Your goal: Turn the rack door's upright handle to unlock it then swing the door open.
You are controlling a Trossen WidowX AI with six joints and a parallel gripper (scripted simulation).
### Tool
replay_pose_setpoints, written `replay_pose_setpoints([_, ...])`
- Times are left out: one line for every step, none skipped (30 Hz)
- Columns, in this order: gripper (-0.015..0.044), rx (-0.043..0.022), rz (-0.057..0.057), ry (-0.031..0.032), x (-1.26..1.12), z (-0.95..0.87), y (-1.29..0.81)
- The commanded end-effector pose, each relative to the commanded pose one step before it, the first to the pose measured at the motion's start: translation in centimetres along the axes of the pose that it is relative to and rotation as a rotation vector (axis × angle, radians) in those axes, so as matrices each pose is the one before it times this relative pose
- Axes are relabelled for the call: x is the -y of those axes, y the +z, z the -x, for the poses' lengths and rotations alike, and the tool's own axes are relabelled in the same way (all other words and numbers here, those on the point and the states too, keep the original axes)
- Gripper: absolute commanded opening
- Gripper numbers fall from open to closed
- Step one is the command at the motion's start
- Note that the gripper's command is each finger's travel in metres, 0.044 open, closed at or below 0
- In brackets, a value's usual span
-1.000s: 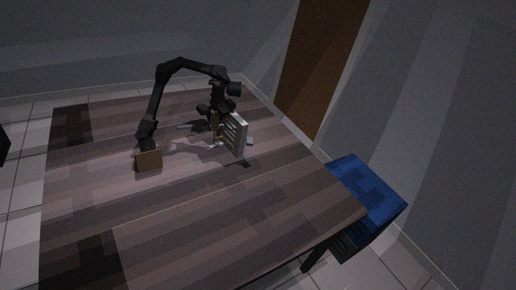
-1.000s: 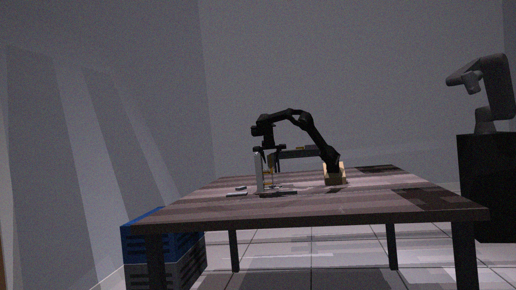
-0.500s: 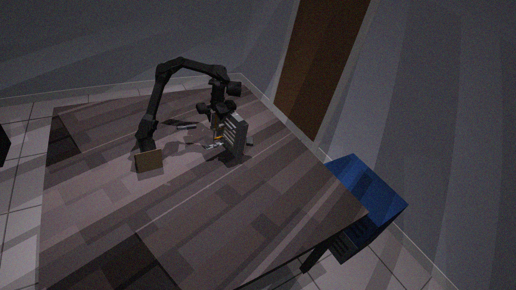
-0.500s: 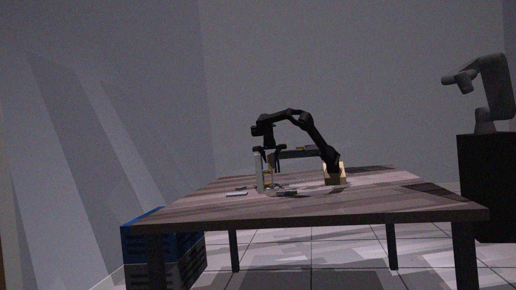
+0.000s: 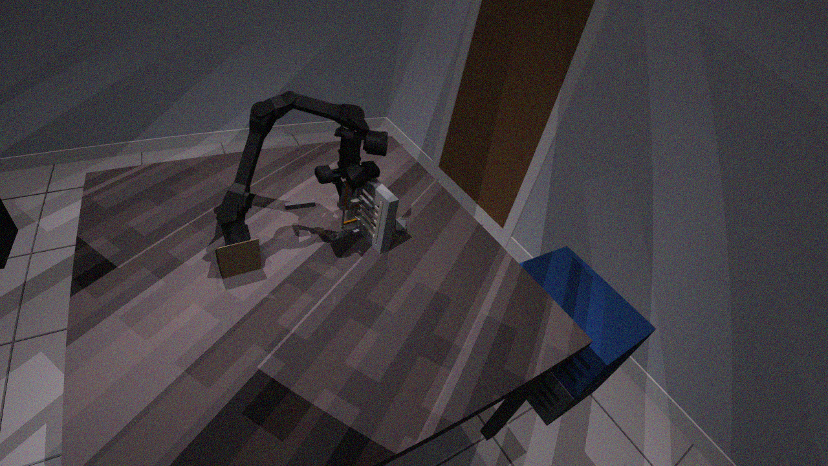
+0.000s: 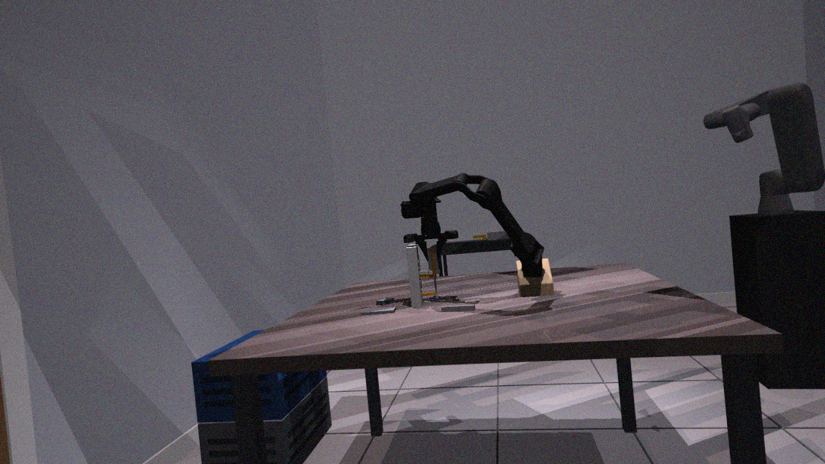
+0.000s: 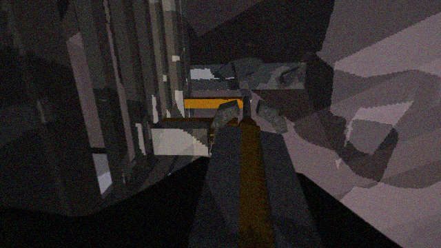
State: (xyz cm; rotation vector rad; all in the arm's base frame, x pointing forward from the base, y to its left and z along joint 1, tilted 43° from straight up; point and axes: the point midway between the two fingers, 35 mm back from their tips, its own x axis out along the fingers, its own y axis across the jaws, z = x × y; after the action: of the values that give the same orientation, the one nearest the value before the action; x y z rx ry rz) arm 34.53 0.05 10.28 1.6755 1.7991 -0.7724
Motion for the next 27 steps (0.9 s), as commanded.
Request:
replay_pose_setpoints([0.0137, -0.00120, -0.0029, 0.00011, 0.001, 0.018, -0.032])
replay_pose_setpoints([0.0130, 0.00000, 0.0000, 0.00000, 0.000, 0.000, 0.000])
replay_pose_setpoints([0.0123, 0.00000, 0.0000, 0.00000, 0.000, 0.000, 0.000])
replay_pose_setpoints([0.0117, 0.00000, 0.0000, 0.00000, 0.000, 0.000, 0.000])
replay_pose_setpoints([0.0110, 0.00000, 0.0000, 0.00000, 0.000, 0.000, 0.000])
replay_pose_setpoints([0.0103, 0.00000, 0.0000, 0.00000, 0.000, 0.000, 0.000])
replay_pose_setpoints([0.0097, 0.00000, 0.0000, 0.00000, 0.000, 0.000, 0.000])
replay_pose_setpoints([0.0090, 0.00000, 0.0000, 0.00000, 0.000, 0.000, 0.000])
replay_pose_setpoints([0.0083, 0.00000, 0.0000, 0.00000, 0.000, 0.000, 0.000])
replay_pose_setpoints([0.0077, 0.00000, 0.0000, 0.00000, 0.000, 0.000, 0.000])
replay_pose_setpoints([0.0070, 0.00000, 0.0000, 0.00000, 0.000, 0.000, 0.000])
replay_pose_setpoints([0.0063, 0.00000, 0.0000, 0.00000, 0.000, 0.000, 0.000])
replay_pose_setpoints([0.0057, 0.00000, 0.0000, 0.00000, 0.000, 0.000, 0.000])
replay_pose_setpoints([0.0050, 0.00000, 0.0000, 0.00000, 0.000, 0.000, 0.000])
replay_pose_setpoints([0.0043, 0.00000, 0.0000, 0.00000, 0.000, 0.000, 0.000])
replay_pose_setpoints([0.0037, 0.00000, 0.0000, 0.00000, 0.000, 0.000, 0.000])
replay_pose_setpoints([0.0030, 0.00000, 0.0000, 0.00000, 0.000, 0.000, 0.000])
replay_pose_setpoints([0.0023, 0.00000, 0.0000, 0.00000, 0.000, 0.000, 0.000])
replay_pose_setpoints([0.0018, 0.00000, 0.0000, 0.00000, 0.000, 0.000, 0.000])
replay_pose_setpoints([0.0018, 0.00000, 0.0000, 0.00000, 0.000, 0.000, 0.000])
replay_pose_setpoints([0.0018, 0.00000, 0.0000, 0.00000, 0.000, 0.000, 0.000])
replay_pose_setpoints([0.0018, 0.00001, 0.0032, 0.00000, 0.009, 0.000, 0.008])
replay_pose_setpoints([0.0018, 0.00002, 0.0095, -0.00001, 0.028, 0.000, 0.023])
replay_pose_setpoints([0.0018, 0.00004, 0.0159, -0.00002, 0.048, 0.001, 0.038])
replay_pose_setpoints([0.0018, 0.00004, 0.0183, -0.00002, 0.056, 0.001, 0.042])
replay_pose_setpoints([0.0018, 0.00004, 0.0197, -0.00002, 0.061, 0.001, 0.044])
replay_pose_setpoints([0.0018, 0.00004, 0.0197, -0.00002, 0.062, 0.000, 0.043])
